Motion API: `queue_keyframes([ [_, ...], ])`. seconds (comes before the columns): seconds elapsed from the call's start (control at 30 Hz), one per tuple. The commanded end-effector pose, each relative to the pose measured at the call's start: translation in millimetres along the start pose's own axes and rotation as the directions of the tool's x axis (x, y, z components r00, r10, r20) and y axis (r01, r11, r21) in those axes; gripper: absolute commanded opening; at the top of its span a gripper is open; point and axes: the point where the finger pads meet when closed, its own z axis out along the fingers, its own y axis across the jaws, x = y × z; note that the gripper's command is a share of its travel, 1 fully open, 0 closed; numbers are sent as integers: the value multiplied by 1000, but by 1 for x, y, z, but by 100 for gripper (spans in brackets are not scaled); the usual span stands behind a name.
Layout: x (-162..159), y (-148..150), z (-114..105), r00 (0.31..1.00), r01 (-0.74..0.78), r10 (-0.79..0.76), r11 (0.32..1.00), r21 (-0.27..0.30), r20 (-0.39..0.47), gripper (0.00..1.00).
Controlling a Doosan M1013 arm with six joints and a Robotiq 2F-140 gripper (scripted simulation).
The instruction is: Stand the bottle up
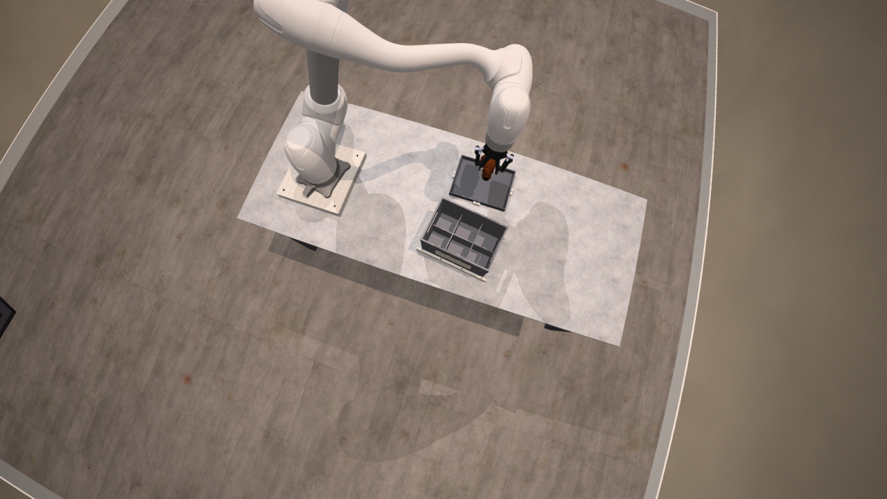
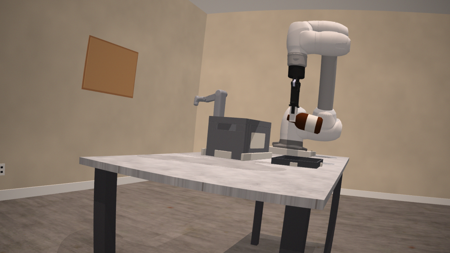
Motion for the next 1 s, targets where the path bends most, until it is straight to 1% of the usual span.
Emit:
queue_keyframes([
  [0.0,-1,1,-4,1000,2,-2,1000,-2,-1,10],
  [0.4,-1,1,-4,999,45,-45,999,-2,0,10],
  [0.8,-1,1,-4,976,219,-219,976,-2,0,10],
  [0.97,-1,1,-4,969,246,-246,969,-2,0,10],
])
